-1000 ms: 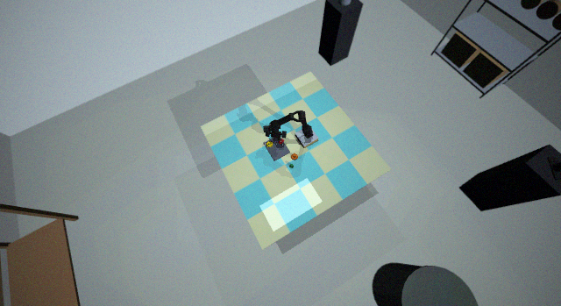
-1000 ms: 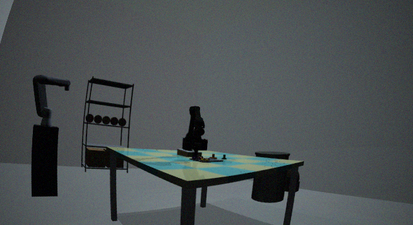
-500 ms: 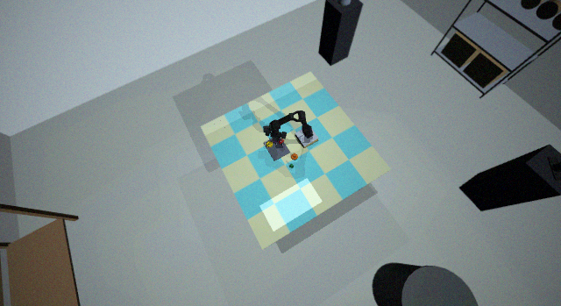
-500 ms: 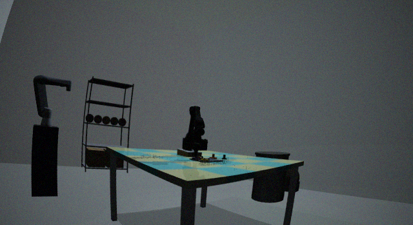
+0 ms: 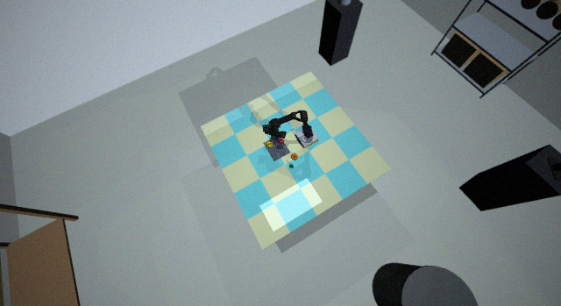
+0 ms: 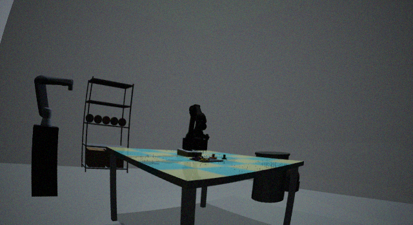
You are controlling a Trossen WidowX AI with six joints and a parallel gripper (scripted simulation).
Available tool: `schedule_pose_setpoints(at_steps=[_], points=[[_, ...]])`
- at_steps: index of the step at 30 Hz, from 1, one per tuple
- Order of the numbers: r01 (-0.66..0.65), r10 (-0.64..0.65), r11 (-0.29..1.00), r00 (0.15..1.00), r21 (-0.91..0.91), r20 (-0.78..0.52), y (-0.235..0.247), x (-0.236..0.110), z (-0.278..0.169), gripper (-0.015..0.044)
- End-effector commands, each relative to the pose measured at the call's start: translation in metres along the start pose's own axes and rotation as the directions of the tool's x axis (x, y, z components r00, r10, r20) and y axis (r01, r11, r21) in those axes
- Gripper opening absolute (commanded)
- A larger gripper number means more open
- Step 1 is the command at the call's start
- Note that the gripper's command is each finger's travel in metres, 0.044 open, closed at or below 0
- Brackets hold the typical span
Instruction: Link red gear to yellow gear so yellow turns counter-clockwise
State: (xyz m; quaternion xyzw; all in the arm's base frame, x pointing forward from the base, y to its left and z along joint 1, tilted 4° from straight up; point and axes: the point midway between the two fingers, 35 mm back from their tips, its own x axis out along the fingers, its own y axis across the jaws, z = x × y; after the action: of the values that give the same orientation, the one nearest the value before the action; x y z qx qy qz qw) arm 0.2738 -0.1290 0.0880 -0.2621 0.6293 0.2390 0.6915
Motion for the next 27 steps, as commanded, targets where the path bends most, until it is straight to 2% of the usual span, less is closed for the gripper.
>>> schedule_pose_setpoints(at_steps=[1, 7, 8, 17, 27], points=[[-0.007, 0.006, 0.994, 1.0, 0.108, 0.003, 0.014, 0.002, 0.04, 0.0271], [-0.014, 0.012, 0.932, 1.0, 0.363, 0.006, 0.058, 0.002, 0.11, 0.0429], [-0.014, 0.013, 0.922, 1.0, 0.388, 0.006, 0.063, 0.002, 0.116, 0.044], [-0.02, 0.017, 0.801, 1.0, 0.598, 0.011, 0.119, 0.0, 0.168, 0.044], [-0.03, 0.022, 0.611, 1.0, 0.791, 0.021, 0.196, -0.004, 0.208, 0.044]])
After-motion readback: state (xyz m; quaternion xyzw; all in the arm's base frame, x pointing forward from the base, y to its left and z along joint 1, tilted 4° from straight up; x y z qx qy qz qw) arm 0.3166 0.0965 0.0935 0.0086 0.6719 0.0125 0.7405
